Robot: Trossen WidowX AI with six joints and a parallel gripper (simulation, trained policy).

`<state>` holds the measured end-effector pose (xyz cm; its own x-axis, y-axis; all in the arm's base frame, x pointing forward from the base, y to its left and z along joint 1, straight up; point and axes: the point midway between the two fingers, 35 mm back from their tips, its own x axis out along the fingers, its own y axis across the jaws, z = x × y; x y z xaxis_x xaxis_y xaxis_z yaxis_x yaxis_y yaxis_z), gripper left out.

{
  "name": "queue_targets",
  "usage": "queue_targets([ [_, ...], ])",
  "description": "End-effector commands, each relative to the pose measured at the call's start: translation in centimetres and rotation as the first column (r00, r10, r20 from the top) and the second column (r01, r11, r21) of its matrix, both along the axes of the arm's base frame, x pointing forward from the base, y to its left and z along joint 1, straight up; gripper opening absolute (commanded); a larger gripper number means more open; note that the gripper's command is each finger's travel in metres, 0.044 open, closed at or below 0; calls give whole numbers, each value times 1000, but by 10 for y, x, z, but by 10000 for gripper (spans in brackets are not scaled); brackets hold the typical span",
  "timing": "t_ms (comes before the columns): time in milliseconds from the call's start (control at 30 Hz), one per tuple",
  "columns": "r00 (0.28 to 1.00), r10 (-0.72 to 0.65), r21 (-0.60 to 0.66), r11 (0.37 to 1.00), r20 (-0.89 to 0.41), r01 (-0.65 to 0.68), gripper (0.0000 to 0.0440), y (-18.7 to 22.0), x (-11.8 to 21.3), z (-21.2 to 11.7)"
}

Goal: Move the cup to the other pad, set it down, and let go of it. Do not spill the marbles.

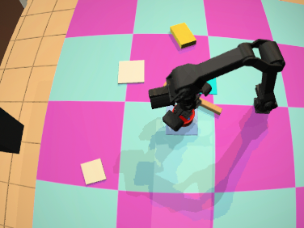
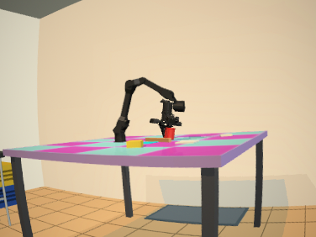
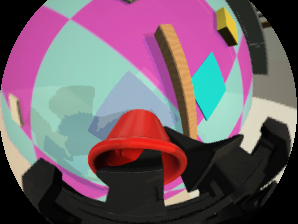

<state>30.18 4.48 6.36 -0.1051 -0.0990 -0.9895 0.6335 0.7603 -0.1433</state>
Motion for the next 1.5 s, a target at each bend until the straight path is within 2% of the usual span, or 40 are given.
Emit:
queue_targets([
  [0, 1000, 16, -12, 1000, -18, -16, 0, -4, -6, -5],
  [400, 1000, -22, 1, 1000, 15, 22, 0, -10, -7, 18],
  [933, 983, -160, 33, 987, 94, 157, 0, -33, -13, 63],
  [1467, 938, -286, 51, 958, 194, 282, 0, -75, -11, 79],
])
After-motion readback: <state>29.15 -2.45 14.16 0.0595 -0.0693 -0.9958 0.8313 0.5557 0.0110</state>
